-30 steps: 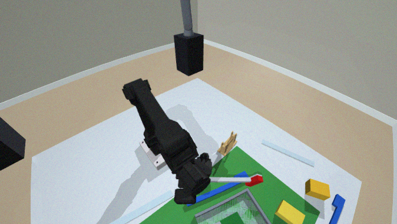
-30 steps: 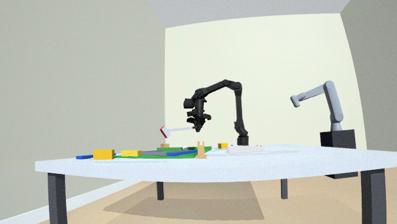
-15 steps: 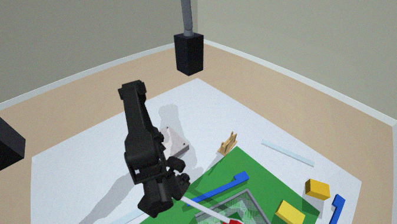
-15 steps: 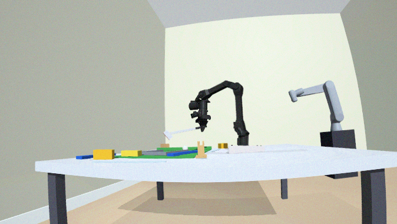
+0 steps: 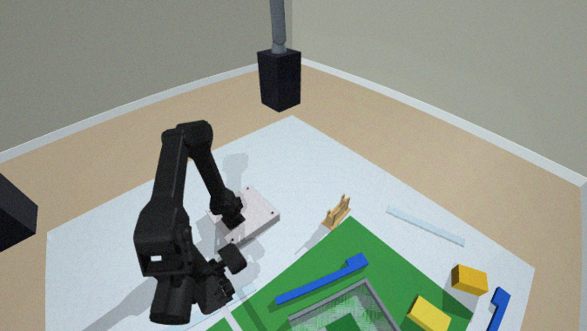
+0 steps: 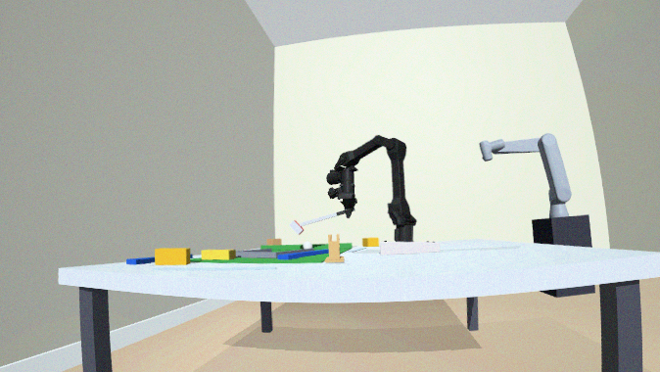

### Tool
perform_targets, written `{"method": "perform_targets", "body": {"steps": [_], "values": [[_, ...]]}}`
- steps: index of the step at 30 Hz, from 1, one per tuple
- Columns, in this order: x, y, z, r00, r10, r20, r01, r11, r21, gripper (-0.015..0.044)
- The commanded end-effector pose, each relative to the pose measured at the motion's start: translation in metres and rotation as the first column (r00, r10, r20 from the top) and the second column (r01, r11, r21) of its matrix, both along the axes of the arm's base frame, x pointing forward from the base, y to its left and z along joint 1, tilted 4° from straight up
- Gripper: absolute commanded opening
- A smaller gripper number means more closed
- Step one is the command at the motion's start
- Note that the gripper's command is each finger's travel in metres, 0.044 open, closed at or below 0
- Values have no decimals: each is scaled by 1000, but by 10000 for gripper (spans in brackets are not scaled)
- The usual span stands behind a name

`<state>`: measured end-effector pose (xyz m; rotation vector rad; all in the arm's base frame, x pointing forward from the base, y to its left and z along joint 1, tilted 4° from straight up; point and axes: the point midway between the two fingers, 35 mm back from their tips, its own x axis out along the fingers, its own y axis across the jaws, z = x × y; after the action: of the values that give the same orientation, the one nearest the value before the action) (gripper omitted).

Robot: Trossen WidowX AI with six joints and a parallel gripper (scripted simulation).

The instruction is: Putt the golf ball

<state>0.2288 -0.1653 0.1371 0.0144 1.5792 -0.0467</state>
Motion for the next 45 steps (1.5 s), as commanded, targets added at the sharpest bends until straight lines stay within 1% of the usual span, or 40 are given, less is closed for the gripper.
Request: {"method": "perform_targets", "body": {"steps": [1, 7, 9, 15, 24, 45], "values": [[-12, -17, 4, 994, -106, -7, 106, 994, -17, 0], [-35, -40, 7, 963, -269, -24, 268, 963, -40, 0], [-38, -43, 7, 958, -287, -25, 286, 957, -42, 0], [-38, -43, 1, 958, -287, -25, 286, 957, -42, 0], [-39, -44, -30, 958, -287, -25, 286, 957, -43, 0], [-41, -46, -59, 958, -287, -26, 286, 957, -43, 0]]}}
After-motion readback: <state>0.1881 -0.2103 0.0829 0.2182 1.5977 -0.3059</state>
